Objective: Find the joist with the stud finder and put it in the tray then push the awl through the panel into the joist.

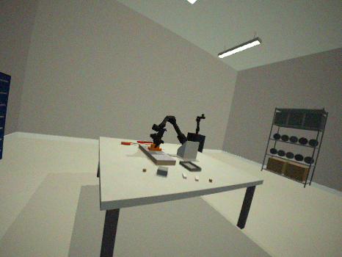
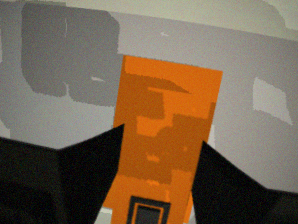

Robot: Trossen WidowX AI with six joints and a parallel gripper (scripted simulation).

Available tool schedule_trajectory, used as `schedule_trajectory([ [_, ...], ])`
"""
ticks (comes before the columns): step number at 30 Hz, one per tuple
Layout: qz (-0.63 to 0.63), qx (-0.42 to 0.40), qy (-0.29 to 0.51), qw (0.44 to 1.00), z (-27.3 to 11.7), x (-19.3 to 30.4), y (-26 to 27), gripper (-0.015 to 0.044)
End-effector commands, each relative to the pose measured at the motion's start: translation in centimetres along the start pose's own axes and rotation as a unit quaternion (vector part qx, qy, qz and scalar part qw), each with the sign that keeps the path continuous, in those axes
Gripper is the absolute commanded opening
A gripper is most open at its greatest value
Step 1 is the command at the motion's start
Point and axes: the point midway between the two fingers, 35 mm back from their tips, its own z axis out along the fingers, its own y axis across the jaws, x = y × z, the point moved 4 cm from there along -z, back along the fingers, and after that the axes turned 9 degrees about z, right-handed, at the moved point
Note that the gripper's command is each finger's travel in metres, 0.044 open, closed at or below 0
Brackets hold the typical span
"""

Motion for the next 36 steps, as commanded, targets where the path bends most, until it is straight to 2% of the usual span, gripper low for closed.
schedule_trajectory([
  [1, 0.0, 0.004, 0.0, 1.0, 0.0, 0.0, -1.1, 0.0],
  [36, -0.001, 0.006, 0.0, 1.0, 0.0, -1.2, -8.6, 0.0],
])
